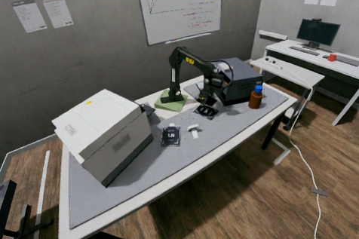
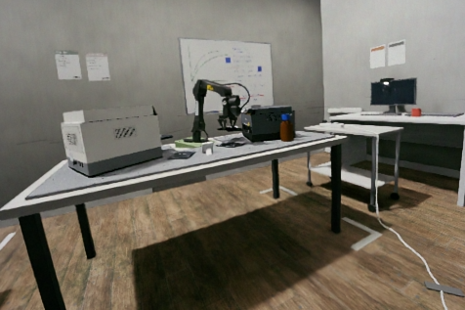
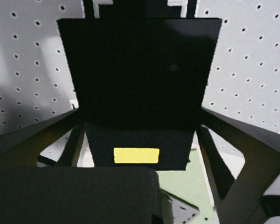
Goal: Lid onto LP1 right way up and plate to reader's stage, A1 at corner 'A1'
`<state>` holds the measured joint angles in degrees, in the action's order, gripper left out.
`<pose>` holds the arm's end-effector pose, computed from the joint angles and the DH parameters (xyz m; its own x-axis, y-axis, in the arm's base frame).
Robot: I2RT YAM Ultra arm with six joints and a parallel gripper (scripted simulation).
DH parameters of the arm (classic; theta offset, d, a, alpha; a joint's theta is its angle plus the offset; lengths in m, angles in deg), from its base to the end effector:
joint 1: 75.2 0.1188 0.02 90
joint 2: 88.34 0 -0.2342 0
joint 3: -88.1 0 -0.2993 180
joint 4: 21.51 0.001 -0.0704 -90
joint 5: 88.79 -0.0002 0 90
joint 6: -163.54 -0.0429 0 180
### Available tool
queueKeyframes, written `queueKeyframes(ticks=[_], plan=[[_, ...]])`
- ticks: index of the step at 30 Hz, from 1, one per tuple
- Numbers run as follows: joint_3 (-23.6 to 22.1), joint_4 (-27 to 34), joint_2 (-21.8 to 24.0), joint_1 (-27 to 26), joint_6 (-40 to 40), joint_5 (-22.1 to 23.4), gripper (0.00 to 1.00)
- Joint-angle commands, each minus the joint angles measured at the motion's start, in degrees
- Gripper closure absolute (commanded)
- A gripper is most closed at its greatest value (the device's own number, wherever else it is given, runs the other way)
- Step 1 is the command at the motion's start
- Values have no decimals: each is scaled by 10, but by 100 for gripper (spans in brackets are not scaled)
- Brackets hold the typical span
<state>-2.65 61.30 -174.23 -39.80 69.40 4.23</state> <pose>0.2610 0.1895 0.2586 -0.8416 -0.5096 -0.1789 -0.5270 0.8474 0.0649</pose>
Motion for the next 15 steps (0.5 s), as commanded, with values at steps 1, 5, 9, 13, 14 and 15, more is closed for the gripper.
queueKeyframes(ticks=[1,5,9,13,14,15], plan=[[-11,-8,16,2,-7,1,15],[-11,-9,17,3,-9,1,15],[-15,-12,17,5,-11,1,15],[-24,-22,16,5,-12,0,15],[-24,-22,16,5,-12,0,15],[-14,-25,16,3,-13,0,15]])
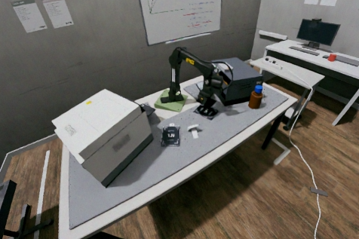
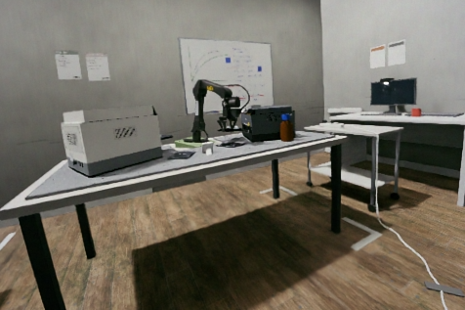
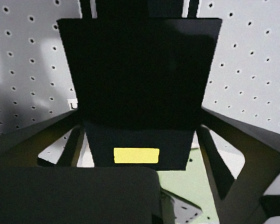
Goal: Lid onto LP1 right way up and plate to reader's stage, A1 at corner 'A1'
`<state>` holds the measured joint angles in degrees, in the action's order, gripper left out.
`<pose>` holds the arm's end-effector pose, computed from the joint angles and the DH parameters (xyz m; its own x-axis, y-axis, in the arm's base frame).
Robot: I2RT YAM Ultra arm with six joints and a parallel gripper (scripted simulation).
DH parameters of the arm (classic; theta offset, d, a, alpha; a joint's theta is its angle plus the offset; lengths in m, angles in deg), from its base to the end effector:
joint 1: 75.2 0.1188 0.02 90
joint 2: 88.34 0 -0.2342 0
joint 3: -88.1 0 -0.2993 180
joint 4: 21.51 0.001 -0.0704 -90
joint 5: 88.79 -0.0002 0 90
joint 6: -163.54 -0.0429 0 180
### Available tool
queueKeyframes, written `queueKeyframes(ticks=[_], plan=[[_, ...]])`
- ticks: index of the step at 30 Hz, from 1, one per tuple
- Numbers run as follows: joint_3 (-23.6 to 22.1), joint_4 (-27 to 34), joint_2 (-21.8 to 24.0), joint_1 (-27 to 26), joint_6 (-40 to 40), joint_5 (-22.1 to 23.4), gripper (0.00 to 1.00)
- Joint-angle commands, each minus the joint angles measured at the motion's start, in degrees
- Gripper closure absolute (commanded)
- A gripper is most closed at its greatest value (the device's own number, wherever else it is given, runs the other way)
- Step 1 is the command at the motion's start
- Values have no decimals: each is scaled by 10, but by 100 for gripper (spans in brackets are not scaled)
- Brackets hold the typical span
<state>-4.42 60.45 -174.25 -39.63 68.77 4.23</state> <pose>0.2594 0.1895 0.2489 -0.8481 -0.5044 -0.1620 -0.5193 0.8521 0.0656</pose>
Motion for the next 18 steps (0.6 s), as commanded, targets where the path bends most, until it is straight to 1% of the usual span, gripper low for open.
queueKeyframes(ticks=[1,6,10,12,16,17,18], plan=[[-10,-19,15,2,-7,0,15],[-24,-35,-8,6,-9,-1,15],[-33,-48,-3,4,-10,-1,15],[-35,-54,-11,5,-10,-1,15],[-41,-60,-12,6,-11,-2,15],[-30,-63,4,7,-11,-1,15],[-45,-66,-1,8,-11,-2,15]])
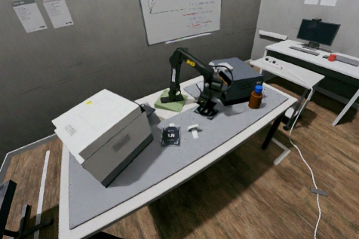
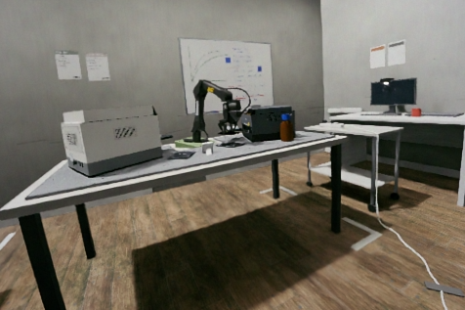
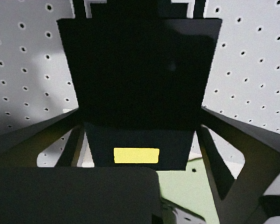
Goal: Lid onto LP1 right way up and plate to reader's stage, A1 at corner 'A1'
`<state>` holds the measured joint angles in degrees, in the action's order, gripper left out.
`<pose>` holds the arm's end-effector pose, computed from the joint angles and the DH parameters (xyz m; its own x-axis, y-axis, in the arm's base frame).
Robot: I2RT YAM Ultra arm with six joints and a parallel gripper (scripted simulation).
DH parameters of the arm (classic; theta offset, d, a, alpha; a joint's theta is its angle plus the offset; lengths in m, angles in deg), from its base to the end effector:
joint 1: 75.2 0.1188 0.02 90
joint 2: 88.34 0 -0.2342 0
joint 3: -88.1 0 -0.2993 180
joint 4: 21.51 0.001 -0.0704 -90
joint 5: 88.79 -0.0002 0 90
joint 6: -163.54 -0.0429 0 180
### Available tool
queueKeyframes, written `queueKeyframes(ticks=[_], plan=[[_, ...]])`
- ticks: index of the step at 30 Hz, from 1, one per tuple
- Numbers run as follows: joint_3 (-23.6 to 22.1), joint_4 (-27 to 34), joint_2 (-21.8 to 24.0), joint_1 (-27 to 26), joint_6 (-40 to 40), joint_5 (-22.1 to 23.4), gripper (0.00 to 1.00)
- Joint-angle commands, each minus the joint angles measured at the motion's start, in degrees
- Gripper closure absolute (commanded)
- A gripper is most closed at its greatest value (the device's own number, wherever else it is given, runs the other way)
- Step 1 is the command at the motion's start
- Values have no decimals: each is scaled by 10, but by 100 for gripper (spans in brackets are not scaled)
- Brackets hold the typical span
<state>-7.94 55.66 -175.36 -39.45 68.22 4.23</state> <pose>0.2624 0.1929 0.2251 -0.8511 -0.4986 -0.1641 -0.5140 0.8551 0.0674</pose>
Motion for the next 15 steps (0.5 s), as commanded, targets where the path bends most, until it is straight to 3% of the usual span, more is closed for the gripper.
queueKeyframes(ticks=[1,15], plan=[[-12,-22,4,6,-6,-2,15],[-39,-59,-9,5,-8,-3,15]])
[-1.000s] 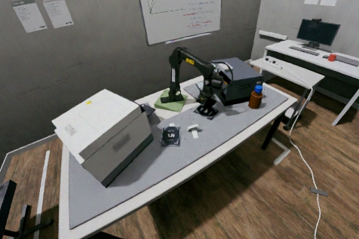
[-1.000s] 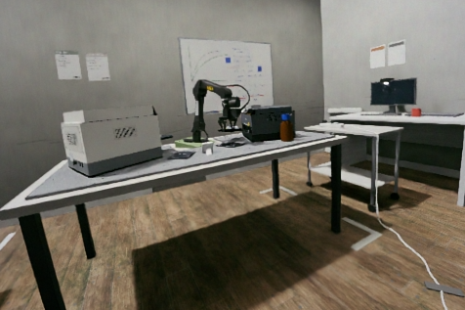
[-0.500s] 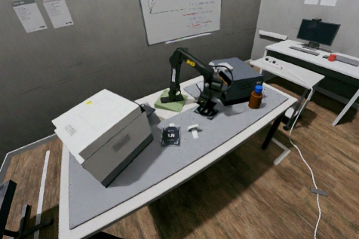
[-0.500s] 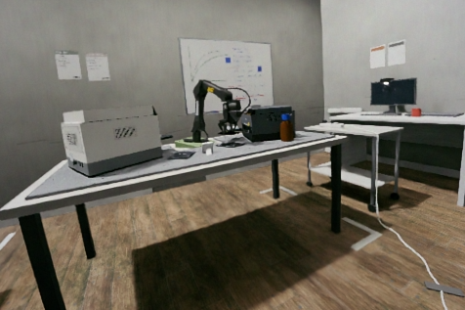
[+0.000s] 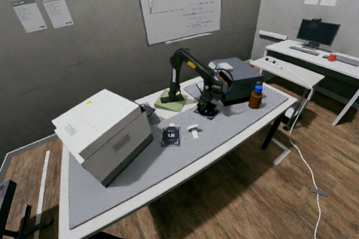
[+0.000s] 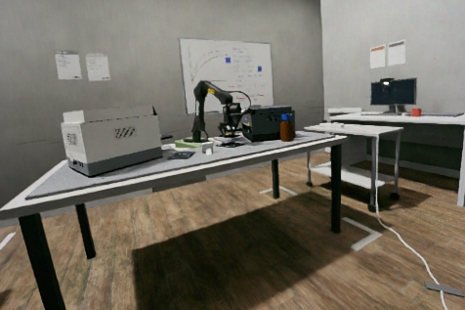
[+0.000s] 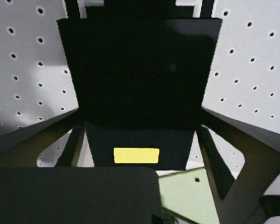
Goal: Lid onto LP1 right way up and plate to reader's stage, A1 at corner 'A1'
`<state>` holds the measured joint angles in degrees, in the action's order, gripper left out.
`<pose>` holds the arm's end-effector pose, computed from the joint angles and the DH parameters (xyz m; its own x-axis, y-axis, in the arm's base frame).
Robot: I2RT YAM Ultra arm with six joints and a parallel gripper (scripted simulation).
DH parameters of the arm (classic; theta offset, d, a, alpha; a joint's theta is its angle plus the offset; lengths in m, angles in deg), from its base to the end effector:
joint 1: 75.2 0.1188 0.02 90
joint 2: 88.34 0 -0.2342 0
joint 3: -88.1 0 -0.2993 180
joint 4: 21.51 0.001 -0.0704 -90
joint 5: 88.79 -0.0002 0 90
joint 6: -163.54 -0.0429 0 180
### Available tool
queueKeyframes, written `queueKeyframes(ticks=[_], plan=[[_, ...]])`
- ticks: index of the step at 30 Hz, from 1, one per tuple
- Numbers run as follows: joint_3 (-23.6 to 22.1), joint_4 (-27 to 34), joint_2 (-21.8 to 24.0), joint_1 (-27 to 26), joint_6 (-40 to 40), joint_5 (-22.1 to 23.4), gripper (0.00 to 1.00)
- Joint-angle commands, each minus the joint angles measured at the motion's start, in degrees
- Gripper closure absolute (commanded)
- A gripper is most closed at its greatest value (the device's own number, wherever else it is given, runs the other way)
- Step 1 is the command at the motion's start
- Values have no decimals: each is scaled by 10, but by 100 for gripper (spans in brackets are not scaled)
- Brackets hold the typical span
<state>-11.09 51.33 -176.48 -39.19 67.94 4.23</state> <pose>0.2637 0.1957 0.2031 -0.8512 -0.4982 -0.1648 -0.5138 0.8552 0.0683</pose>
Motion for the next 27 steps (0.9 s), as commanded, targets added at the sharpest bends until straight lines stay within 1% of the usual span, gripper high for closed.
queueKeyframes(ticks=[1,2,10,15,17,18,19,21,27], plan=[[-2,-19,-2,3,-6,-3,15],[-12,-22,-6,4,-6,-3,15],[-30,-47,-9,5,-7,-4,15],[-39,-62,-19,7,-8,-4,15],[-39,-62,-19,7,-8,-4,15],[-28,-65,-2,3,-8,-4,15],[-40,-68,-9,3,-8,-4,15],[-47,-73,-23,4,-8,-4,15],[-59,-92,-28,7,-9,-4,15]])
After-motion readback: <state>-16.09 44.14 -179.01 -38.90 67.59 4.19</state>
